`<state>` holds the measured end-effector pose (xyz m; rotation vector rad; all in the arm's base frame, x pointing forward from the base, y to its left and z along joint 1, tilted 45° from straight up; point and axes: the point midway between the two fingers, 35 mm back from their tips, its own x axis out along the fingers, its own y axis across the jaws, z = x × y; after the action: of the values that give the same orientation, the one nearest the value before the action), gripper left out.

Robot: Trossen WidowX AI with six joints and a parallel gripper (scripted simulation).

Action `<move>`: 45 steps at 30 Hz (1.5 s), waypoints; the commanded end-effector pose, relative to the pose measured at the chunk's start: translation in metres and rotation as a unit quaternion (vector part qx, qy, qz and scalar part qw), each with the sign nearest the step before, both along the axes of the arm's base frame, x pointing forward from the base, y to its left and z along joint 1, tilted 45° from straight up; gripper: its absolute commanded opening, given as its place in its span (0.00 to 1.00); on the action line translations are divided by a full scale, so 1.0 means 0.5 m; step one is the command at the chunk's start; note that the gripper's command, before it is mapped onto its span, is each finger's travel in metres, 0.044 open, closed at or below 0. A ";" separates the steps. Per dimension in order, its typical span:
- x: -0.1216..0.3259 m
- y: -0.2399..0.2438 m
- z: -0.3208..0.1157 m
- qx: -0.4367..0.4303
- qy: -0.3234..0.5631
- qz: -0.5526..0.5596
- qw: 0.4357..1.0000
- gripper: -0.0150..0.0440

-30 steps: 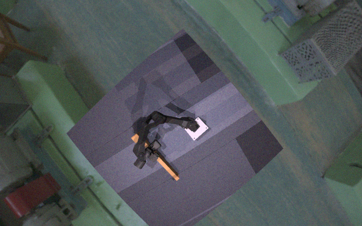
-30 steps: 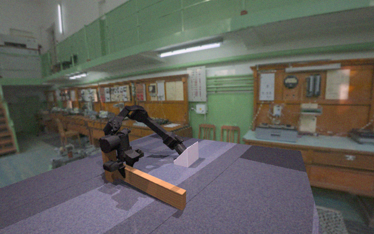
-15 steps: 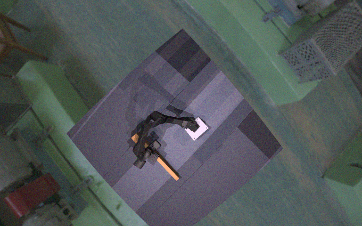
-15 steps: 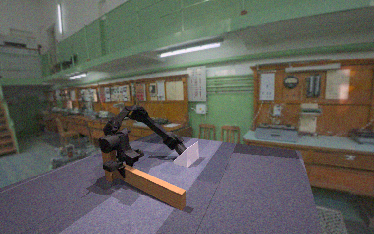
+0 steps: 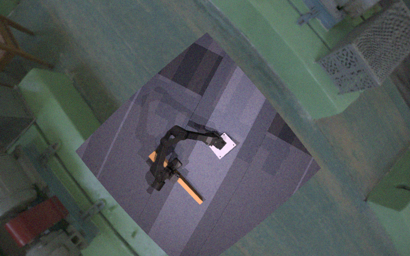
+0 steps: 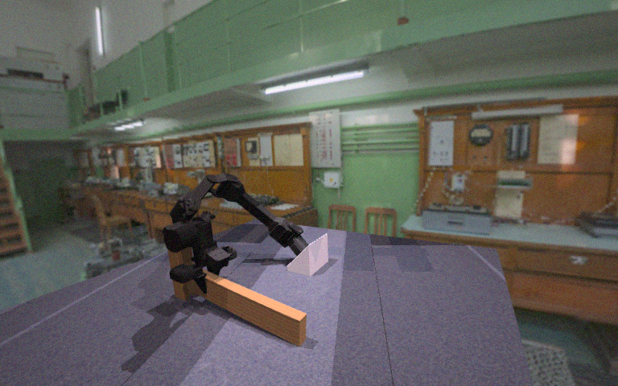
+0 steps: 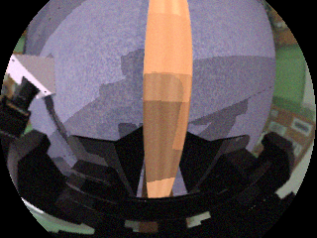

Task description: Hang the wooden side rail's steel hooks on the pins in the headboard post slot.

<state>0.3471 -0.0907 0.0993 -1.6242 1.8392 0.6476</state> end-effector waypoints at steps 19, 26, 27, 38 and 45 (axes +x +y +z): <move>0.001 -0.001 0.009 -0.001 -0.004 0.003 1.000 0.25; 0.002 -0.003 0.010 -0.001 -0.004 0.003 1.000 0.25; 0.002 -0.003 0.011 -0.001 -0.004 0.003 1.000 0.25; 0.000 -0.003 0.013 -0.001 -0.004 0.003 1.000 0.25; 0.000 -0.005 0.013 -0.001 -0.004 0.003 1.000 0.25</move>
<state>0.3465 -0.0940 0.1029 -1.6241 1.8391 0.6465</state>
